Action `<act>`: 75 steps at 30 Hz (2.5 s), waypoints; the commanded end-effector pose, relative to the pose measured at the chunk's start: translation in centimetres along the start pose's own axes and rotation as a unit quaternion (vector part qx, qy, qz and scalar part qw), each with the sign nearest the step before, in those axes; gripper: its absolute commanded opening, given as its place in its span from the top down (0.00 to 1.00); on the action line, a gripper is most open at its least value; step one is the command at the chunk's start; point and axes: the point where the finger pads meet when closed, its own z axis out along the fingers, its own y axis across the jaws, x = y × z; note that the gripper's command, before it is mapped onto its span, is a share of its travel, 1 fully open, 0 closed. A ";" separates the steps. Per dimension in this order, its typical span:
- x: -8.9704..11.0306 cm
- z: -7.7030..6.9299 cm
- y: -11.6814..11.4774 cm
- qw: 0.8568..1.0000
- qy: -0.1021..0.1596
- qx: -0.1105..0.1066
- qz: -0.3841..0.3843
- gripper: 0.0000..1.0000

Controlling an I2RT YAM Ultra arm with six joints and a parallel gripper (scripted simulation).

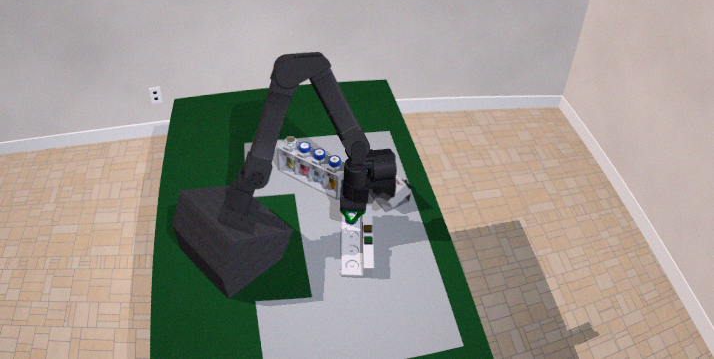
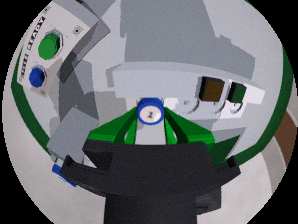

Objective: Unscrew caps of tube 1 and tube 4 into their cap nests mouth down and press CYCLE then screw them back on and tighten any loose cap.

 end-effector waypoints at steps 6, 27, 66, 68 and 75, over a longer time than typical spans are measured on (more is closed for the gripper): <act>-0.4 -0.2 0.1 1.000 -0.007 -0.001 -0.001 1.00; -0.5 0.1 0.1 1.000 -0.007 -0.001 -0.001 1.00; -0.6 -1.7 0.1 1.000 -0.007 -0.001 -0.001 0.53; -0.6 -2.7 0.1 1.000 -0.007 -0.001 -0.001 0.53; -0.6 -6.2 0.1 1.000 -0.007 0.000 -0.001 0.53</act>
